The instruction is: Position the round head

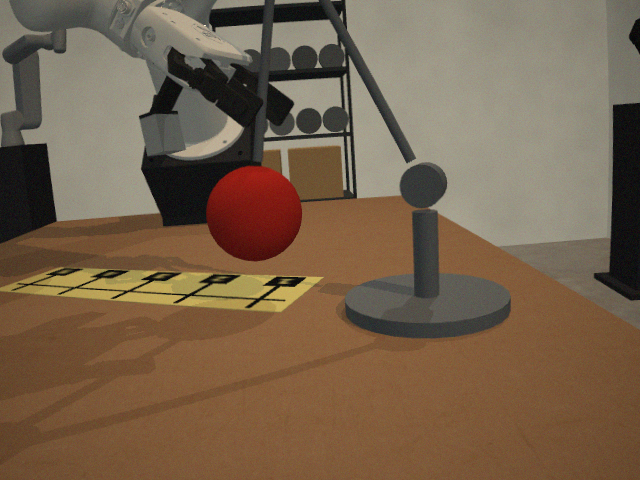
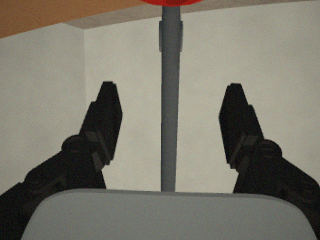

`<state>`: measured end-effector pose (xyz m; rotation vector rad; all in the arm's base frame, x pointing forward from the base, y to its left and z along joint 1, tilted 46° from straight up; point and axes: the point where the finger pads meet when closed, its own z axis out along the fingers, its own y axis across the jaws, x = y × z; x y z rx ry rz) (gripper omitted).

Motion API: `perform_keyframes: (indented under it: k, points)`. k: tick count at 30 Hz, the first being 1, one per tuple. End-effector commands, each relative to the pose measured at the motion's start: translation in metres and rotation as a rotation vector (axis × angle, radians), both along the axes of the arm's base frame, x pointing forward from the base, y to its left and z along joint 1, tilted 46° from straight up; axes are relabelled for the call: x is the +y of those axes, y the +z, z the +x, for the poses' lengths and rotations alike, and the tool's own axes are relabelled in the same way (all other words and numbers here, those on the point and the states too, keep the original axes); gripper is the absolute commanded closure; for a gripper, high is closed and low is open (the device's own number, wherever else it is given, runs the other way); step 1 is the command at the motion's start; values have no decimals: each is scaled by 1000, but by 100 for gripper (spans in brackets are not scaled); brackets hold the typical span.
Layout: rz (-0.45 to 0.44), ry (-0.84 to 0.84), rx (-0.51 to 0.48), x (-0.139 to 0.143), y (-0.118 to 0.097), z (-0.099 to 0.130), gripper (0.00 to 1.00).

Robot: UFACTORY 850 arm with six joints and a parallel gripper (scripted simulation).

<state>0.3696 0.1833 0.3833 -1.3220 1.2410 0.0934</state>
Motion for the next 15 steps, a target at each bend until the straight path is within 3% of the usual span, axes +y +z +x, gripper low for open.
perform_keyframes:
  k: [1,15]
  points:
    - [1,0,-2,0,0,1,100]
    - [0,0,0,-1,1,-1,100]
